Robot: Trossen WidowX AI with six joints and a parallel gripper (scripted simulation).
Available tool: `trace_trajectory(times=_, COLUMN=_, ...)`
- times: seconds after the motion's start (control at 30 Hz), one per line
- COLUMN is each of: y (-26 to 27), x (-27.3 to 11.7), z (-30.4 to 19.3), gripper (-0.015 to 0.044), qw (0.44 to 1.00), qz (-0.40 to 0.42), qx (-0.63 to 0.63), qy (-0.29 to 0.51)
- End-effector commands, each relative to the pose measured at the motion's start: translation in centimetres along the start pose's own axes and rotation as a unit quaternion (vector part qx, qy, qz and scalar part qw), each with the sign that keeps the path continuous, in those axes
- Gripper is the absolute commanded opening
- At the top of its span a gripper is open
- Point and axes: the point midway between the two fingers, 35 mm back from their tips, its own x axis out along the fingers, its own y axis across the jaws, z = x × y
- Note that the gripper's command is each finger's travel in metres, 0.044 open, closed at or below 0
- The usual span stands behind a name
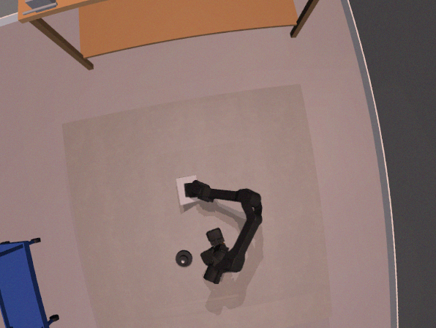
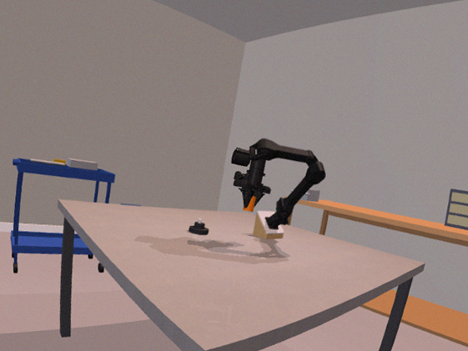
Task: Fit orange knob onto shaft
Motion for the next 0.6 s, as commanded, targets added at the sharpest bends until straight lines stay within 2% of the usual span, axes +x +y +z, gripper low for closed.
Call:
trace_trajectory(times=0.0, y=0.2, x=0.6, z=0.1, gripper=0.0000, qw=0.999, qz=-0.037, qx=-0.003, qy=0.000)
trace_trajectory(times=0.57, y=0.6, x=7.2, z=0.8, gripper=0.0000, qw=0.999, qz=-0.040, qx=-0.006, qy=-0.007)
